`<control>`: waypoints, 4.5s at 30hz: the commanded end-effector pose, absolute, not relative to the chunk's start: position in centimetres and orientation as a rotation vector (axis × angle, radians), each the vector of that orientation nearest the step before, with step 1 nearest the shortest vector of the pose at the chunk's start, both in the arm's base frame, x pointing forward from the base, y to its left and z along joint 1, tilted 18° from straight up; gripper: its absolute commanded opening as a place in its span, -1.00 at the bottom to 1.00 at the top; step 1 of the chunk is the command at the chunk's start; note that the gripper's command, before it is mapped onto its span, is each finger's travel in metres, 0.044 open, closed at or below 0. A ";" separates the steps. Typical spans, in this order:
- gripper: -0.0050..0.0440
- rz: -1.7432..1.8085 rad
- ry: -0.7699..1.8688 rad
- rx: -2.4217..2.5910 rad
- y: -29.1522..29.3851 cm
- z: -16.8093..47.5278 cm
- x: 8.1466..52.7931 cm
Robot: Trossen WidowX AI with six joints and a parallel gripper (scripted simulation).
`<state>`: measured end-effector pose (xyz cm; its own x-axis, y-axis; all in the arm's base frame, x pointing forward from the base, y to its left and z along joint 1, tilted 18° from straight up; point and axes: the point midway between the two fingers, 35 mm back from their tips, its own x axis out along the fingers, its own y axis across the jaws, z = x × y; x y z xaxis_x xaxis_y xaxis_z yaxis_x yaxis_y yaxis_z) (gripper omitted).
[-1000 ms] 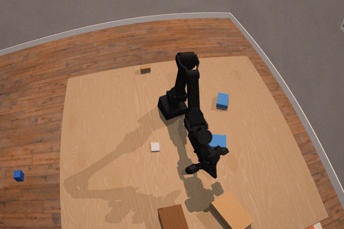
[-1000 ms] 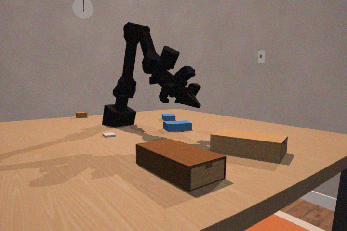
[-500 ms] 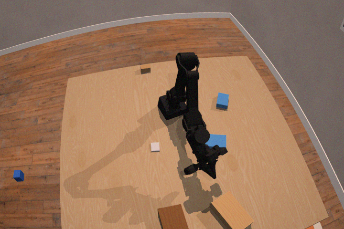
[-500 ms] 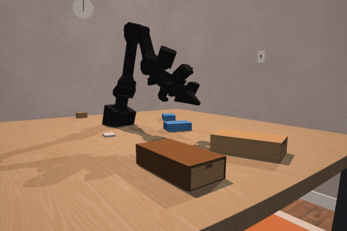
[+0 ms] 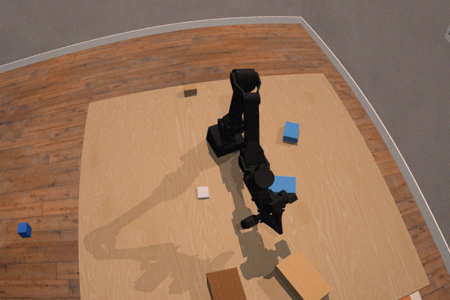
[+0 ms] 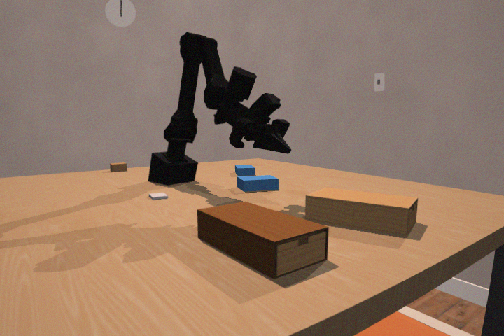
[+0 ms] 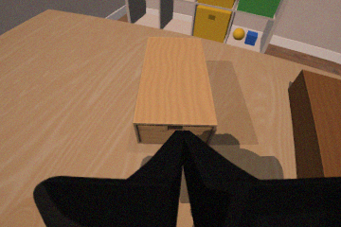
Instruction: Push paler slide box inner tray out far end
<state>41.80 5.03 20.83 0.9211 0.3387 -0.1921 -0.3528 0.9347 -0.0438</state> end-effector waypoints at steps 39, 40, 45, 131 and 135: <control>-1.00 0.067 0.189 0.042 -14.2 19.5 41.0; -1.00 0.067 0.189 0.042 -14.2 19.5 41.0; -1.00 0.067 0.189 0.042 -14.2 19.5 41.0; -1.00 0.361 -0.082 -0.028 7.8 11.9 50.3; -1.00 0.361 -0.081 -0.028 8.0 12.0 50.7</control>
<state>50.20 7.77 11.38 0.9330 0.3545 0.0615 -0.3528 0.9350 -0.0359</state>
